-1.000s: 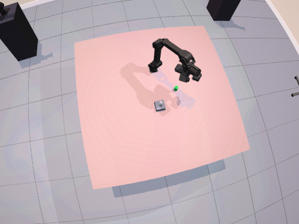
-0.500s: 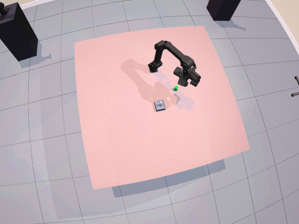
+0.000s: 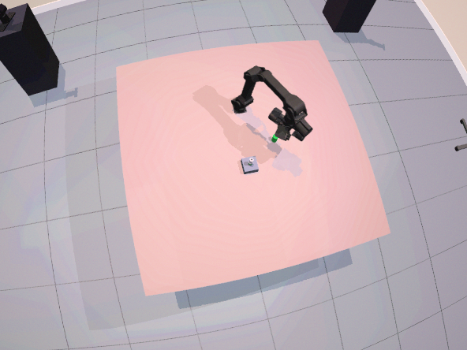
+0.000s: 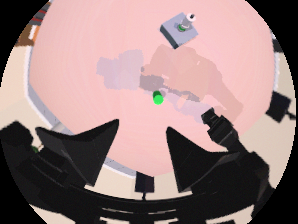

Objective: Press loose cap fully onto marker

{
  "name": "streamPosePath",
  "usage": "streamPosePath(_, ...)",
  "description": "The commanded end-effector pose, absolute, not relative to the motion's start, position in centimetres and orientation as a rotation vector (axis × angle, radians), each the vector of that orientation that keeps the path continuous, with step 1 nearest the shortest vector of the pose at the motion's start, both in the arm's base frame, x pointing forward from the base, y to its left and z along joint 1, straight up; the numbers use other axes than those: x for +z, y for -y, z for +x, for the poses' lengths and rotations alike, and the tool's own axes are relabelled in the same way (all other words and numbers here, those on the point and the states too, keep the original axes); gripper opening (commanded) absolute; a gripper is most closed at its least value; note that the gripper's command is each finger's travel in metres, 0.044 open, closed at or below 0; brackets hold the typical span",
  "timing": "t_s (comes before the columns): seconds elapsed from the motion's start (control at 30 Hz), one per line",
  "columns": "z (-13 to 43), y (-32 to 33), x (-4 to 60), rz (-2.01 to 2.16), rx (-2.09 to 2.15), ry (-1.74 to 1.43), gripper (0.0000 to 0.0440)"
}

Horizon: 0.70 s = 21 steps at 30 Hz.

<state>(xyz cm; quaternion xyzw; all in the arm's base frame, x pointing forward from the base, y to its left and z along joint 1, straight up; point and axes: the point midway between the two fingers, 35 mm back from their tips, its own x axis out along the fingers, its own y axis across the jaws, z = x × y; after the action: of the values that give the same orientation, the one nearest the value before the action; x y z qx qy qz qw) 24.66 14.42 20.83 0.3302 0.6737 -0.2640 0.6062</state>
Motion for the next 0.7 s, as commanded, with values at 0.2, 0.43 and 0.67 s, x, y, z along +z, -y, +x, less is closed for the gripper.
streamPosePath(0.2,24.2,-13.4,18.7,0.686,-0.700,-1.593,0.0313)
streamPosePath(0.43,23.9,-12.9,17.4,0.639,-0.746,-1.612,0.0311)
streamPosePath(0.67,23.3,-12.6,16.1,0.589,-0.784,-1.637,0.0307)
